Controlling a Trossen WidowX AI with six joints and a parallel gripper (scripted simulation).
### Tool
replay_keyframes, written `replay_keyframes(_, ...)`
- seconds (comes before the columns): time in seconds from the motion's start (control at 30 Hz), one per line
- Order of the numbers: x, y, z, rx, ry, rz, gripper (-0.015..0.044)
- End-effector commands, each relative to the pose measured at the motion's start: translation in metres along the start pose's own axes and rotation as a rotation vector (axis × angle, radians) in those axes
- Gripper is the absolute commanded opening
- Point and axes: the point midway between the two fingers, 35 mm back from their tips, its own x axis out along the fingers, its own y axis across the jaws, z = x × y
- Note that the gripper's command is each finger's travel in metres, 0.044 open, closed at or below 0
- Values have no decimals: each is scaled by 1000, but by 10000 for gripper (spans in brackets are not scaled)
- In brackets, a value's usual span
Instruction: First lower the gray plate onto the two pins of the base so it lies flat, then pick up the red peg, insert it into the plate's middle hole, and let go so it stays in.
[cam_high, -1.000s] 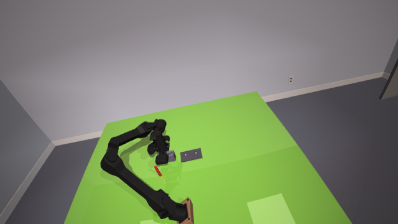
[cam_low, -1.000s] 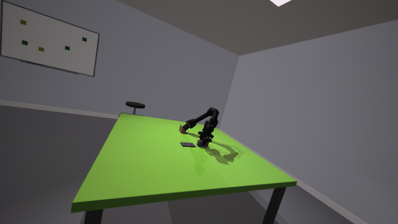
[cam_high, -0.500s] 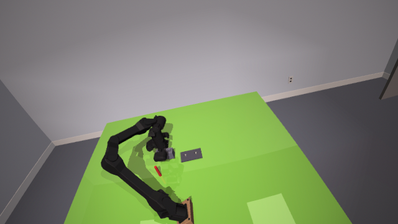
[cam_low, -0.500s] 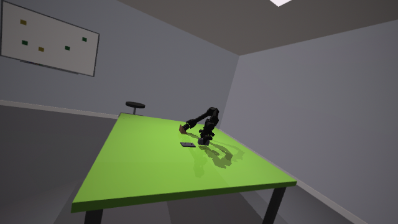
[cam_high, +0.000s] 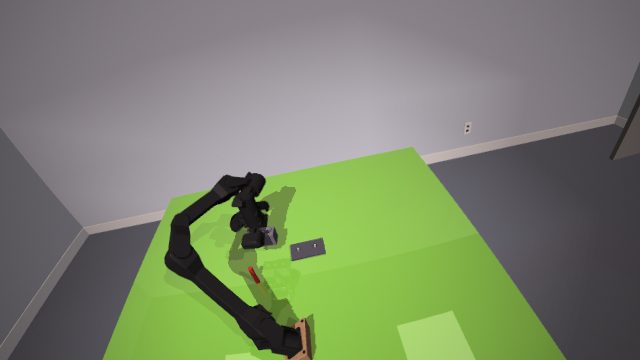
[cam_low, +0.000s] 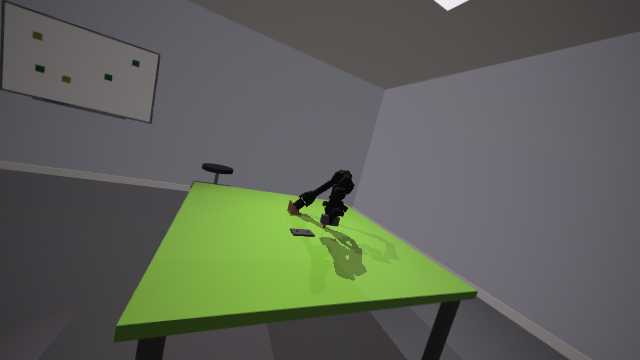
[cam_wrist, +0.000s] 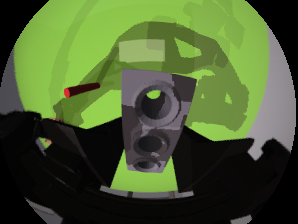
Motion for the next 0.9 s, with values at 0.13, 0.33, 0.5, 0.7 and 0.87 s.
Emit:
replay_keyframes(0.13,-25,-1,-1,14,4,-12,0)
replay_keyframes(0.33,-45,0,0,30,3,-20,0)
replay_keyframes(0.5,-61,2,0,42,2,-25,0)
replay_keyframes(0.7,-63,2,-4,40,2,-25,0)
replay_keyframes(0.87,-56,-2,-18,21,4,-20,0)
